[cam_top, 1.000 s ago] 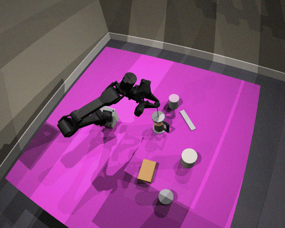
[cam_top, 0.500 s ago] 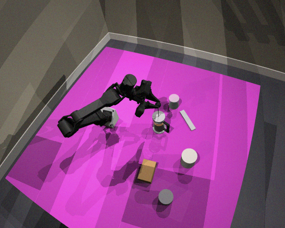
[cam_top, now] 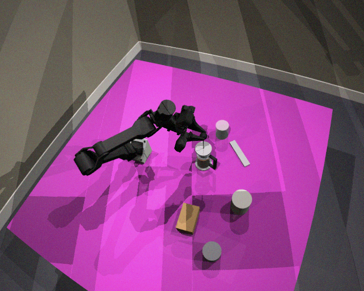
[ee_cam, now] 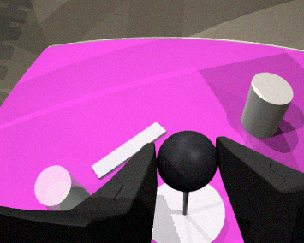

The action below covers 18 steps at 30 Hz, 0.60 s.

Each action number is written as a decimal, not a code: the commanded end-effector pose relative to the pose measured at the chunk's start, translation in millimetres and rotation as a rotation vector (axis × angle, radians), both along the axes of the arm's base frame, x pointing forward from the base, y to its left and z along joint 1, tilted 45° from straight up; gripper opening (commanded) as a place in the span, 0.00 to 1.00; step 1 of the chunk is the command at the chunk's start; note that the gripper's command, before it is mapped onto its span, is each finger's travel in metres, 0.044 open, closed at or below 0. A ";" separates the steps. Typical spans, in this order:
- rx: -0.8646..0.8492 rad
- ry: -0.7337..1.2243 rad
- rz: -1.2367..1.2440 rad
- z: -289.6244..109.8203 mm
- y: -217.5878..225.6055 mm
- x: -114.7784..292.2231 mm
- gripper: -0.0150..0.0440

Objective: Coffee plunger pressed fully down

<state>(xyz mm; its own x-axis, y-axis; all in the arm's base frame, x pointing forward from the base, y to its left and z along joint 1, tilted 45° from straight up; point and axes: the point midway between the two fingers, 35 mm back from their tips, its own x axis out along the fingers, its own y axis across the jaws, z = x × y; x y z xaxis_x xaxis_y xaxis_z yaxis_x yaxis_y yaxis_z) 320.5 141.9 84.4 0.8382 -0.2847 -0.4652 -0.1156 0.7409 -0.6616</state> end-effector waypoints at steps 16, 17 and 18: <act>-0.024 0.036 -0.015 -36.4 -32.4 -2.8 0.46; -0.024 0.036 -0.014 -37.6 -33.6 -2.8 0.46; -0.024 0.036 -0.014 -38.8 -34.7 -2.7 0.46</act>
<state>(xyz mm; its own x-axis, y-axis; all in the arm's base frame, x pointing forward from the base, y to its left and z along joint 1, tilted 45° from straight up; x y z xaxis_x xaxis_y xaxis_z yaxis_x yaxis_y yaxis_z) 322.8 124.4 64.2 0.8441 -0.2761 -0.4597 -0.1134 0.7460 -0.6562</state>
